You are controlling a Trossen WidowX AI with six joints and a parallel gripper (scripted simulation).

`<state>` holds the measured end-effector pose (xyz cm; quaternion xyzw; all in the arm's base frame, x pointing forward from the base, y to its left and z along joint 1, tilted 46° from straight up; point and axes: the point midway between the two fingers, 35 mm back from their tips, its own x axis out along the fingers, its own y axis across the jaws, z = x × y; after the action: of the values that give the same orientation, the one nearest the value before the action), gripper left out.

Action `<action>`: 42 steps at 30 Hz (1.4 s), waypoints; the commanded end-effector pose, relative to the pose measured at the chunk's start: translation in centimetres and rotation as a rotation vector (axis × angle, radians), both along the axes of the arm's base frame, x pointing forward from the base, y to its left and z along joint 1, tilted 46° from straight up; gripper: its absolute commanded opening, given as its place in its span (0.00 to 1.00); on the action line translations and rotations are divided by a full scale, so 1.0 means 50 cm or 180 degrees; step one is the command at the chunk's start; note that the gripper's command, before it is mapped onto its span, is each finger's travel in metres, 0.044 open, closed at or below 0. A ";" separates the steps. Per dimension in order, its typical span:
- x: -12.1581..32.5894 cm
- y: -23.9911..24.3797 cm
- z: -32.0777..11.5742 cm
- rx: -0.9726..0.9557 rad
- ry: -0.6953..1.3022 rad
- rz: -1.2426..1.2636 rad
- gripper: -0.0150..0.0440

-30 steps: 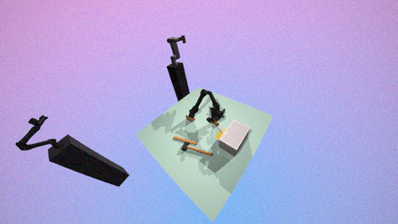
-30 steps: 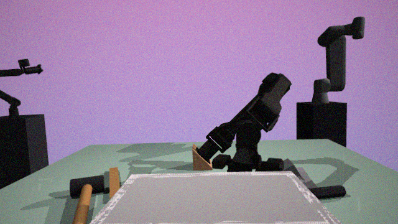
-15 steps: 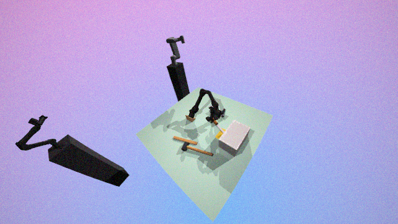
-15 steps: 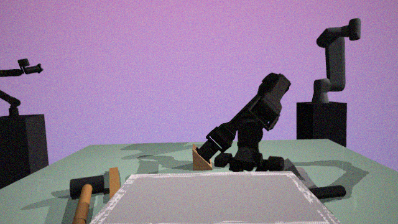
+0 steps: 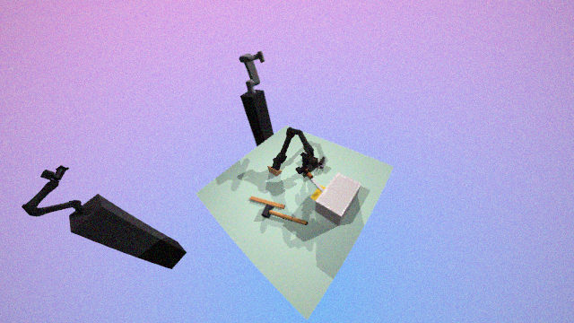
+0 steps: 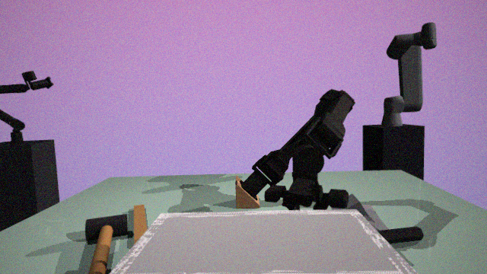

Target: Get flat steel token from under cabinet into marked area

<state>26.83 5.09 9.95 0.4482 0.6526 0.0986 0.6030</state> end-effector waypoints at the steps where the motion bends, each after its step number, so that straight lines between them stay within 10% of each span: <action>1: -0.011 0.007 0.003 0.0003 0.0008 0.0006 0.25; 42: -0.014 -0.007 -0.003 0.0083 0.0465 -0.0450 0.25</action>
<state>26.07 5.15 10.16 0.5027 0.6601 0.0374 0.5568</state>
